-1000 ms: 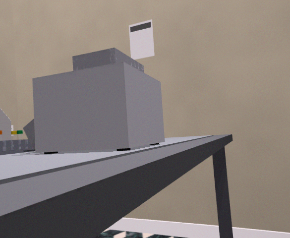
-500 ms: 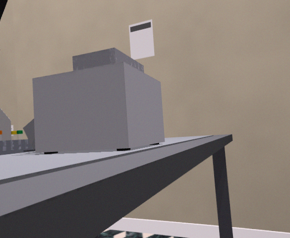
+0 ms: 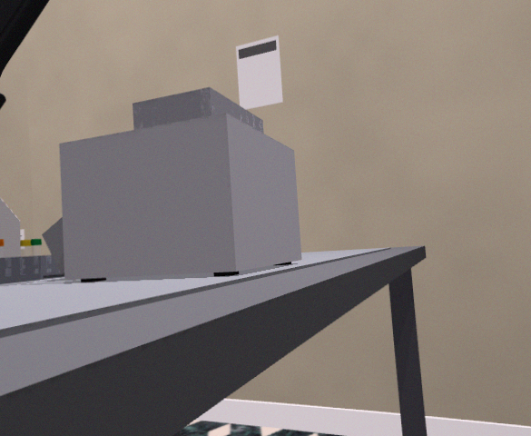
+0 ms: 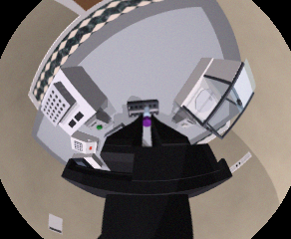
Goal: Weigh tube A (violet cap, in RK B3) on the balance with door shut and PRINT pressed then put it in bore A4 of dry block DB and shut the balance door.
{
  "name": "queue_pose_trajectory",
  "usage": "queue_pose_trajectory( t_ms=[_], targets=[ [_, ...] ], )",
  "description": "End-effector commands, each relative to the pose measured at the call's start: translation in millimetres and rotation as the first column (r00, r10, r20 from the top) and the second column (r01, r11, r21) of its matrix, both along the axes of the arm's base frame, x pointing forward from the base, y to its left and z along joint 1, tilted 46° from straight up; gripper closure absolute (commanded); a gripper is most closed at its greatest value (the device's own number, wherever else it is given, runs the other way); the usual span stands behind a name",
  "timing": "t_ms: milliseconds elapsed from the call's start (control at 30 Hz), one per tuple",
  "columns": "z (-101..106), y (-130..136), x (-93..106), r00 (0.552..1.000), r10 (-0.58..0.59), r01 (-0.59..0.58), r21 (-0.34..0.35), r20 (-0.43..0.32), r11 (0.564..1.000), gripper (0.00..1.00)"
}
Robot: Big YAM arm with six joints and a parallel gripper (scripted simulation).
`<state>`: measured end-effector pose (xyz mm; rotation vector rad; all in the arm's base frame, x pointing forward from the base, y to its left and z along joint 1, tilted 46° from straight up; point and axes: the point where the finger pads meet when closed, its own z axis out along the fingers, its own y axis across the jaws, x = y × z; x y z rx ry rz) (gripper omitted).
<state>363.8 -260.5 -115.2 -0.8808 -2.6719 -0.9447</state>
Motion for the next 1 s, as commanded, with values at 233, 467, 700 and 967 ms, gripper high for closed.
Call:
queue_pose_trajectory(
  t_ms=[233,467,700,967],
  targets=[
    [44,44,38.0,0.992,0.085,-0.08,-0.051,0.098,0.995,0.91],
    [71,92,53.6,0.975,0.157,-0.15,-0.057,0.16,0.987,0.91],
    [90,129,58.4,0.916,0.293,-0.283,-0.075,0.273,0.956,0.91],
    [117,187,61.5,0.898,0.32,-0.314,-0.072,0.301,0.947,0.91]
  ],
)
